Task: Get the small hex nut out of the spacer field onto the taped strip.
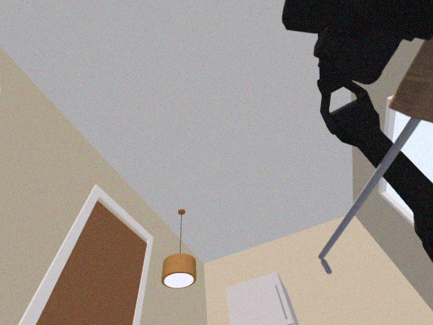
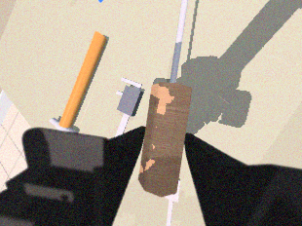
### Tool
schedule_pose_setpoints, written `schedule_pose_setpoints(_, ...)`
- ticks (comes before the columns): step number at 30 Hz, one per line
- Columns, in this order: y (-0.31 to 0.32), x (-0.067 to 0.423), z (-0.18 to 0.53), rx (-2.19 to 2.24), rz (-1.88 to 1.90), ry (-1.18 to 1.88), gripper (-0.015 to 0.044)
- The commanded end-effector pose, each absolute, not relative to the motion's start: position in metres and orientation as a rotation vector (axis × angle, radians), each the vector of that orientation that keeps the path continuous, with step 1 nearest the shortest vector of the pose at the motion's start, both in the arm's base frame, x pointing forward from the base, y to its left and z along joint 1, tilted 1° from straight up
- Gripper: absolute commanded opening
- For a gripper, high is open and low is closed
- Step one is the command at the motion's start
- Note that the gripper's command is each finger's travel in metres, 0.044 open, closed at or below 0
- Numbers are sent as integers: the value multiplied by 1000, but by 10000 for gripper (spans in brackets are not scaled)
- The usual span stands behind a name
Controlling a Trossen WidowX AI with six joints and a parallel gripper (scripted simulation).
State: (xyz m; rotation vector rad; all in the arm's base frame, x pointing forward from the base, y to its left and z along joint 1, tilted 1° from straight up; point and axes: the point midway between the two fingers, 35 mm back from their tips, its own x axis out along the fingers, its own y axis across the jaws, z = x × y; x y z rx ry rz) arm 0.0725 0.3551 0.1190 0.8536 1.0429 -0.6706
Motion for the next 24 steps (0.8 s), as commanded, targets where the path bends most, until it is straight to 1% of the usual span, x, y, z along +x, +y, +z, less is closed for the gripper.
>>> schedule_pose_setpoints(1, 356, 73, 116, 861, -669, 1037, 0)
schedule_pose_setpoints(24, 358, 73, 95, 861, -669, 1037, 0)
